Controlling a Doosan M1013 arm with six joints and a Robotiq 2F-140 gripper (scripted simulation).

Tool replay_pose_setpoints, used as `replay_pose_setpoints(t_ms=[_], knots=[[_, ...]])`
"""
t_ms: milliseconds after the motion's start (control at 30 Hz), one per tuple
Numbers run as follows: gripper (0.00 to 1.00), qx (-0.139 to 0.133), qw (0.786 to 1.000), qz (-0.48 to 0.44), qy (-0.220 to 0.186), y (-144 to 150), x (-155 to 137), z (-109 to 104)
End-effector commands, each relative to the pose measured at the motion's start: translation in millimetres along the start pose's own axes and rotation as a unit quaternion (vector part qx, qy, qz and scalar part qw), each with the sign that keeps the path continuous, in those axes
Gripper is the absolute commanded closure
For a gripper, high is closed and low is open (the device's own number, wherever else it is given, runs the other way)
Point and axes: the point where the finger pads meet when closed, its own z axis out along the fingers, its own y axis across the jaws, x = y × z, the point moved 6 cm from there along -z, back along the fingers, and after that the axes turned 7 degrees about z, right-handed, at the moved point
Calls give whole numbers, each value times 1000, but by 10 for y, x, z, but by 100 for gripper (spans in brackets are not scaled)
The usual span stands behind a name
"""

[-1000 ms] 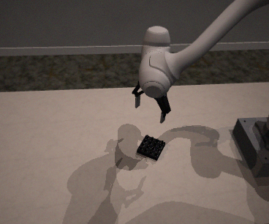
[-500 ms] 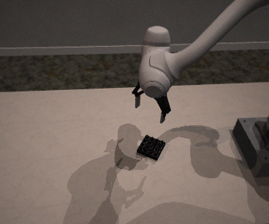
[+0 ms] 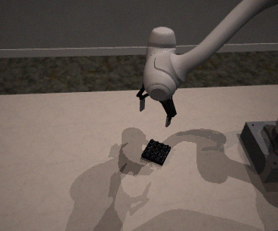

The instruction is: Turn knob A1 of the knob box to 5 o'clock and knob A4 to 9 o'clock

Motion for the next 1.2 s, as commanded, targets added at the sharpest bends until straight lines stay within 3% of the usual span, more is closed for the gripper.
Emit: replay_pose_setpoints(t_ms=[0, 1167], knots=[[0, 0, 1000, 0, 0, 0, 0, -1], [0, 0, 1000, 0, 0, 0, 0, -1]])
